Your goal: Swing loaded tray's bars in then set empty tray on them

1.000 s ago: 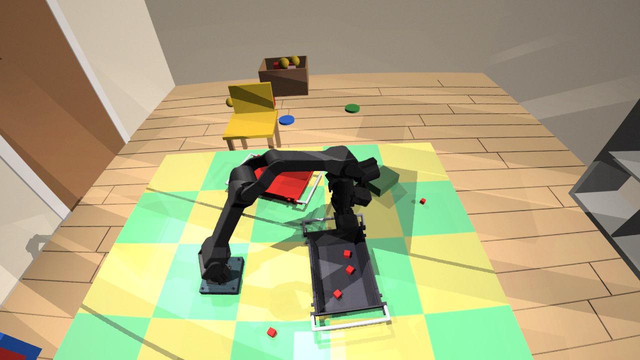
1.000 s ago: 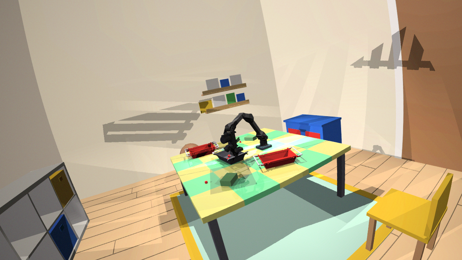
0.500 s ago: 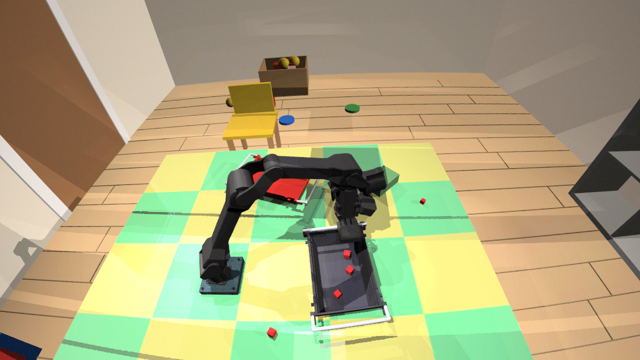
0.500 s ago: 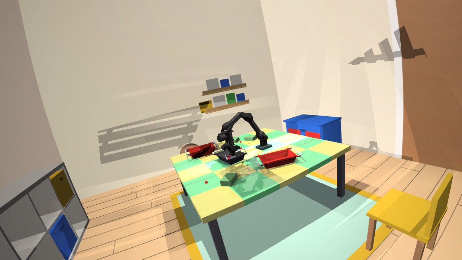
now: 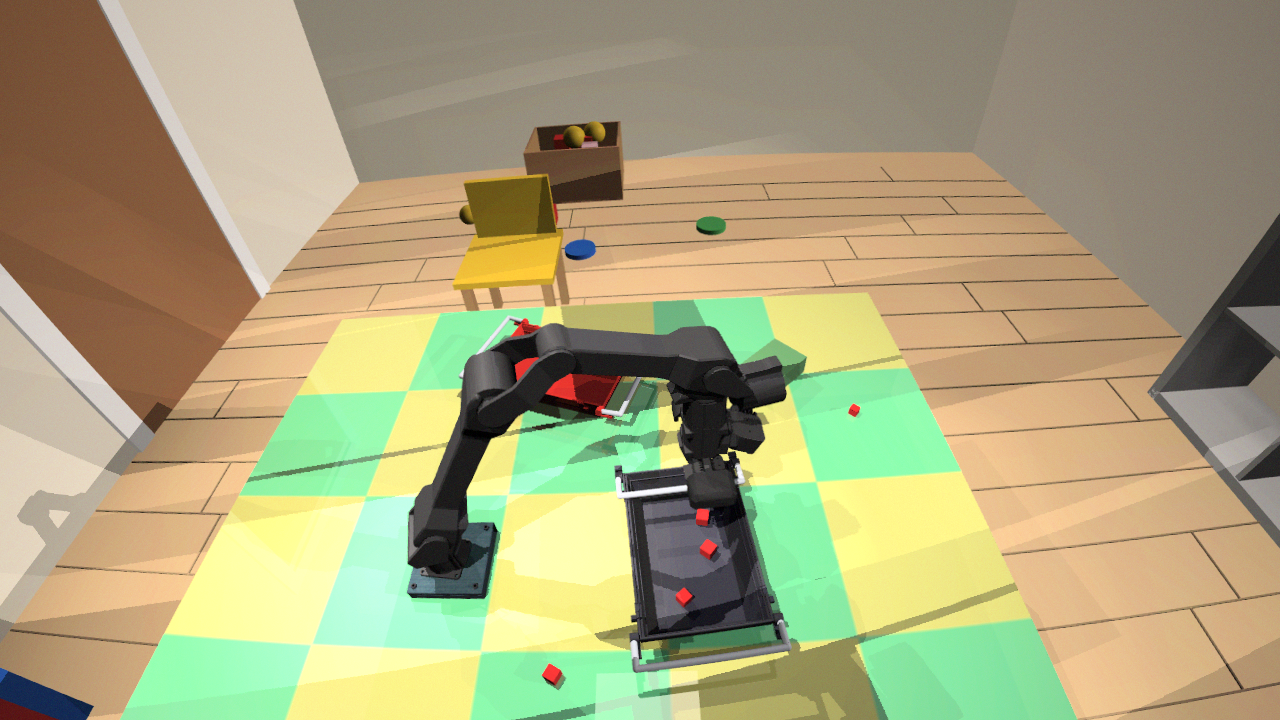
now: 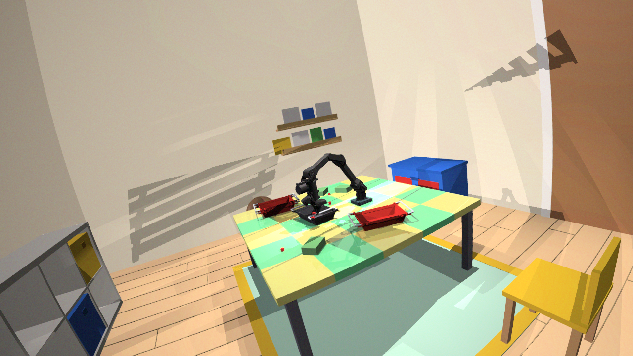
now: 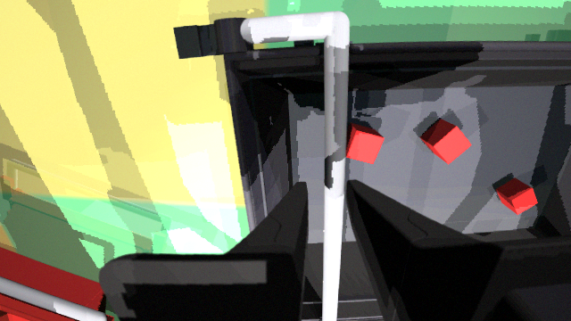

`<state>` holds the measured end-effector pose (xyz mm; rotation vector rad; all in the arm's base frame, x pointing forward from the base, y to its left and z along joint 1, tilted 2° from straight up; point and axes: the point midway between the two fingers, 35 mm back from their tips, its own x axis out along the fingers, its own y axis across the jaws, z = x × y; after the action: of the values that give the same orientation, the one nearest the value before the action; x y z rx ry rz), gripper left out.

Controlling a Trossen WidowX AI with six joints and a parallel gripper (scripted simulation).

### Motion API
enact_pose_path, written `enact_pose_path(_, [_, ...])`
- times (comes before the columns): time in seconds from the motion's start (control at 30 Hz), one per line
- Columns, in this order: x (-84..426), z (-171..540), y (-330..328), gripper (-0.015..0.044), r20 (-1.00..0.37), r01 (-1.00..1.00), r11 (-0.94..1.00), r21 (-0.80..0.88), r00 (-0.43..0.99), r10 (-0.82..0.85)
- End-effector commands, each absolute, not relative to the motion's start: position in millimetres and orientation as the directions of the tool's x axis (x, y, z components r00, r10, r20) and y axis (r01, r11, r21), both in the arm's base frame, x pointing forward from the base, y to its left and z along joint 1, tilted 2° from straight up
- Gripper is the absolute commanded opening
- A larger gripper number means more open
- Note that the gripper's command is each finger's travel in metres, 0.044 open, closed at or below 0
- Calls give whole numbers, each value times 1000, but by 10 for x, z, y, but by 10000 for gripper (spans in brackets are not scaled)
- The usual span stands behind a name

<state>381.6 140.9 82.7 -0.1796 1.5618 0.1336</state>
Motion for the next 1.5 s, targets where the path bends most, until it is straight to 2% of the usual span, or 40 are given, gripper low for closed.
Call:
enact_pose_path(0.0, [3812, 1058, 1446, 87, -1000, -203, 979, -23, 14, -20])
enact_pose_path(1.0, [3821, 1000, 1436, 87, -1000, -203, 979, -26, 16, -24])
enact_pose_path(1.37, [3773, 1873, 1442, 87, -998, -206, 978, -19, 61, -6])
enact_pose_path(1.4, [3827, 1553, 1435, 87, -999, -185, 982, -22, 40, -15])
enact_pose_path(1.47, [3882, 1534, 1305, 87, -999, -19, 1000, -17, 39, -17])
